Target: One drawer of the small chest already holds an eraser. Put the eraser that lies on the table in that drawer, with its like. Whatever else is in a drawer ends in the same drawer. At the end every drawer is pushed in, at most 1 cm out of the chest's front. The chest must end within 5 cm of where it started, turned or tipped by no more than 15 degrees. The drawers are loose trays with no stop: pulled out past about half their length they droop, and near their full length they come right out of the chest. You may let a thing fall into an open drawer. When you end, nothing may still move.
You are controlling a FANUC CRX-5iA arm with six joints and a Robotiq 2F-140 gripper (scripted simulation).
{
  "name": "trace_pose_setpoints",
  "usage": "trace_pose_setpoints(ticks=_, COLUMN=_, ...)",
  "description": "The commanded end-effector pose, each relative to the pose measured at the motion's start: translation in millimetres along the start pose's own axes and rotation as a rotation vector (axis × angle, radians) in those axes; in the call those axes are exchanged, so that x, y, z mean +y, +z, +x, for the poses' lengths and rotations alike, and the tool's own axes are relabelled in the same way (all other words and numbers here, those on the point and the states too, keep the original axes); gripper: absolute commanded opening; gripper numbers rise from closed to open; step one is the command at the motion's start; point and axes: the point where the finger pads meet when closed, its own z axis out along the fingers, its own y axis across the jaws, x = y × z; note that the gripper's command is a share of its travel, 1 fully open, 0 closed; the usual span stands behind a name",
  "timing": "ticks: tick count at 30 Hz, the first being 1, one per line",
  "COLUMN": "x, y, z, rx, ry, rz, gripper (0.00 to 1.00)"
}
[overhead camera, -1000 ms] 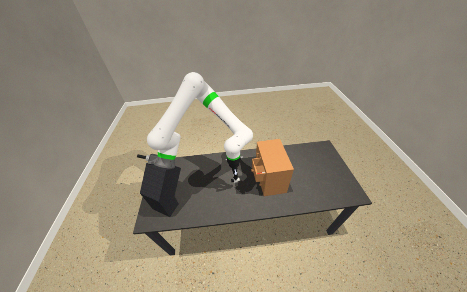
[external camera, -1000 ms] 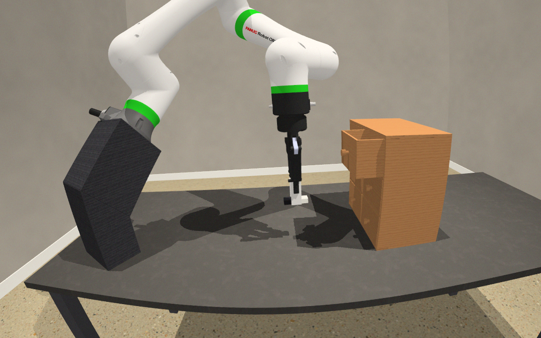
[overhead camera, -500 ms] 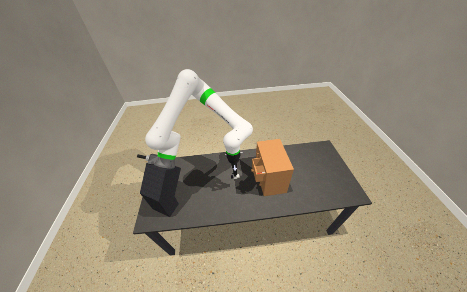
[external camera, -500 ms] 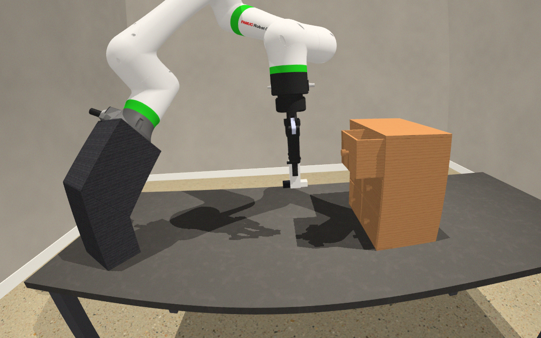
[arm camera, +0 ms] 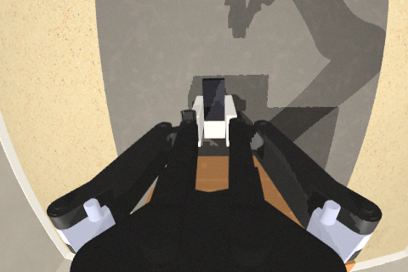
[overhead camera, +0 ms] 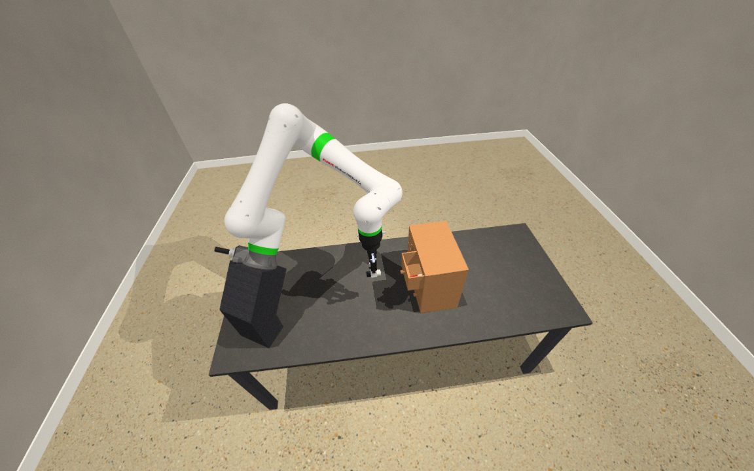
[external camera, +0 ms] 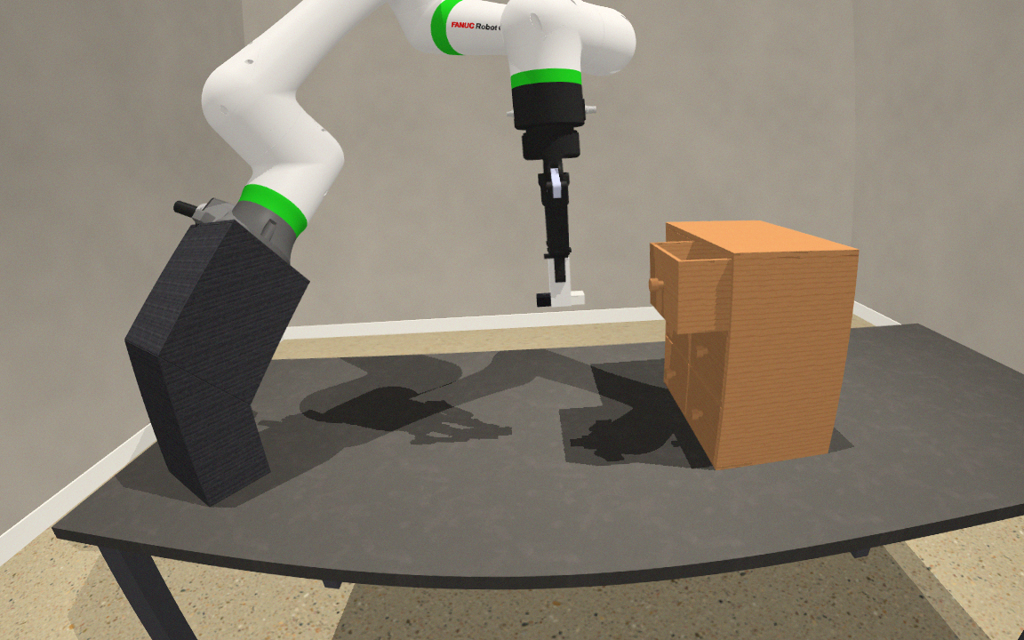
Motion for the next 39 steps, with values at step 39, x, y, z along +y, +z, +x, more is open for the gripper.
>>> trace_pose_setpoints(ticks=39, x=0, y=-110, z=0, rx=0.0, ry=0.0, rz=0.0, gripper=0.11)
